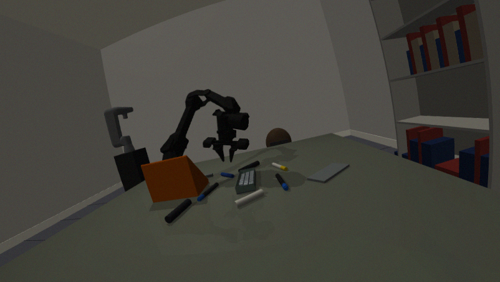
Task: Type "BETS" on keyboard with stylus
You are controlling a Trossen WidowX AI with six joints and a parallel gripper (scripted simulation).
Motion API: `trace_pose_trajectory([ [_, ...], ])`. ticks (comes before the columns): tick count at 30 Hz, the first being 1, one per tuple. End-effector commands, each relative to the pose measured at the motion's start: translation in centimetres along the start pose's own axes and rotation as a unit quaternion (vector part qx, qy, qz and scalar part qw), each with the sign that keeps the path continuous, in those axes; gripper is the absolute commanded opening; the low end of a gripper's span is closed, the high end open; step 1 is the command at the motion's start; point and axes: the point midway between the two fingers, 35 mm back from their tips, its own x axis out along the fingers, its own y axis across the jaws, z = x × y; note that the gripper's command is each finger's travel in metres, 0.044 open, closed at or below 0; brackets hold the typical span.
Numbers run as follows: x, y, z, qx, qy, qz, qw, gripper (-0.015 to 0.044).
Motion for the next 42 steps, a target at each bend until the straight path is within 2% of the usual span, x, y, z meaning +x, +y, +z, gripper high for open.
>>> trace_pose_trajectory([
  [1,2.3,3.1,2.3,-0.344,-0.082,0.052,0.934,0.0150],
  [7,2.7,3.5,2.8,-0.444,-0.103,0.049,0.889,0.0150],
  [42,3.7,3.0,2.6,-0.444,-0.103,0.049,0.889,0.0150],
])
